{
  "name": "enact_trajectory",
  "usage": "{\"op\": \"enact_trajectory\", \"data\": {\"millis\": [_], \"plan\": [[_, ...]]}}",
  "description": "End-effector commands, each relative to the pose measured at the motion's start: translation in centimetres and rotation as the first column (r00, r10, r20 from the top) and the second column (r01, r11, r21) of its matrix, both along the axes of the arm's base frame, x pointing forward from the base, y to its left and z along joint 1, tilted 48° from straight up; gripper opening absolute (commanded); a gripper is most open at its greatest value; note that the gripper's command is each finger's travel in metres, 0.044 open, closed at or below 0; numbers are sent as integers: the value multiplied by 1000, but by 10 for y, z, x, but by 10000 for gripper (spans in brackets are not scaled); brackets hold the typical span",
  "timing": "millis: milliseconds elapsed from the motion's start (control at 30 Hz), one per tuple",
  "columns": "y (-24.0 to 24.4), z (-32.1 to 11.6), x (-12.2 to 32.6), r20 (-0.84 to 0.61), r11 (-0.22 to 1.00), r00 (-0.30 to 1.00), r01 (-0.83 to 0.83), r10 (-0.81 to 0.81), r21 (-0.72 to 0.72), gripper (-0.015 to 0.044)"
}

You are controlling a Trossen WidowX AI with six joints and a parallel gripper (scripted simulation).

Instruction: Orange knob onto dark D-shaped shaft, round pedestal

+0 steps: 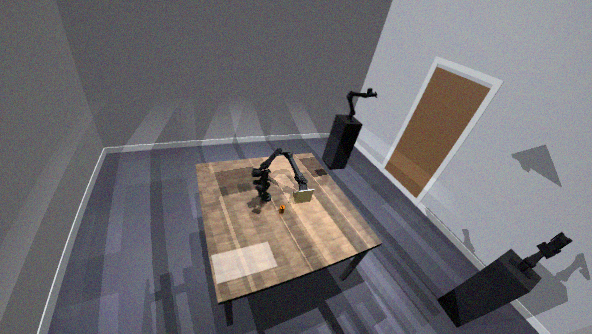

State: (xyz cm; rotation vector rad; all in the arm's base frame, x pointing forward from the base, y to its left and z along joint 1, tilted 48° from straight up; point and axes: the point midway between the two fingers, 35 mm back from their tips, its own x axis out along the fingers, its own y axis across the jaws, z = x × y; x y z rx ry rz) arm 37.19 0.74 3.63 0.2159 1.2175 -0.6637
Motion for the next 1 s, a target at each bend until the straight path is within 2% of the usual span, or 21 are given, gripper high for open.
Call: {"op": "enact_trajectory", "data": {"millis": [0, 167, 367, 633, 967], "plan": [[48, -35, -37, -182, 989, 978, -124, 107, -86, 440], [89, -65, -89, -377, 929, 901, -306, 213, -208, 440], [116, -87, -139, -545, 789, 792, -511, 277, -342, 440], [119, -89, -139, -549, 784, 789, -516, 278, -345, 440], [97, -109, -138, -548, 783, 789, -516, 277, -346, 440]]}}
